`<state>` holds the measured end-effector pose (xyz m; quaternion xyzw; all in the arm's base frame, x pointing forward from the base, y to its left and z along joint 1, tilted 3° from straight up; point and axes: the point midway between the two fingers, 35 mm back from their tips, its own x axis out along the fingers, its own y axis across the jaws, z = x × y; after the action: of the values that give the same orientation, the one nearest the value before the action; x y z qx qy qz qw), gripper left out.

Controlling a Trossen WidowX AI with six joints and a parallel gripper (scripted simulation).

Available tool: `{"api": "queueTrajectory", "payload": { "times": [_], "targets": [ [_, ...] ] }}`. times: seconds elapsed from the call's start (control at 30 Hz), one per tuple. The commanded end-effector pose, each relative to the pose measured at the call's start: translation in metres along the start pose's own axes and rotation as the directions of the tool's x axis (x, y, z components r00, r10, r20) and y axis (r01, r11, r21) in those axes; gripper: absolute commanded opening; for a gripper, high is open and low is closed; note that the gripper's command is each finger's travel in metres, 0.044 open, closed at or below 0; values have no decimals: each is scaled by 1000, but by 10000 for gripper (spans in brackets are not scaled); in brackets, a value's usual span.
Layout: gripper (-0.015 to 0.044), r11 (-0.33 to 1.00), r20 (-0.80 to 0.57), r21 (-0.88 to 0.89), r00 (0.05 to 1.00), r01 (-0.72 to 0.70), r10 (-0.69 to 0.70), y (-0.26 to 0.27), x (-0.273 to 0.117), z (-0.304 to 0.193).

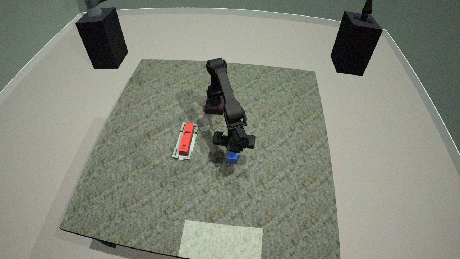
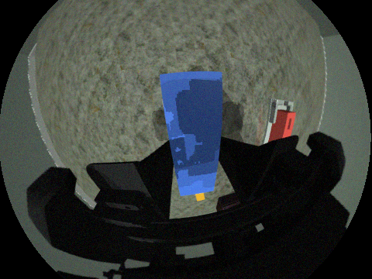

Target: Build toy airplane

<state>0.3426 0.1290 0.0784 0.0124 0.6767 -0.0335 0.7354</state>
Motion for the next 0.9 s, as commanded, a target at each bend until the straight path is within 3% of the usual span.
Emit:
{"api": "queueTrajectory", "payload": {
  "times": [0.0, 0.67, 0.87],
  "targets": [
    [0, 1000, 2, 2, 1000, 2, -2, 1, -12, 0],
    [0, 1000, -25, -7, 1000, 10, -10, 3, -73, -10],
    [0, 999, -26, 34, 1000, 12, -11, -6, -74, -9]
  ]
}}
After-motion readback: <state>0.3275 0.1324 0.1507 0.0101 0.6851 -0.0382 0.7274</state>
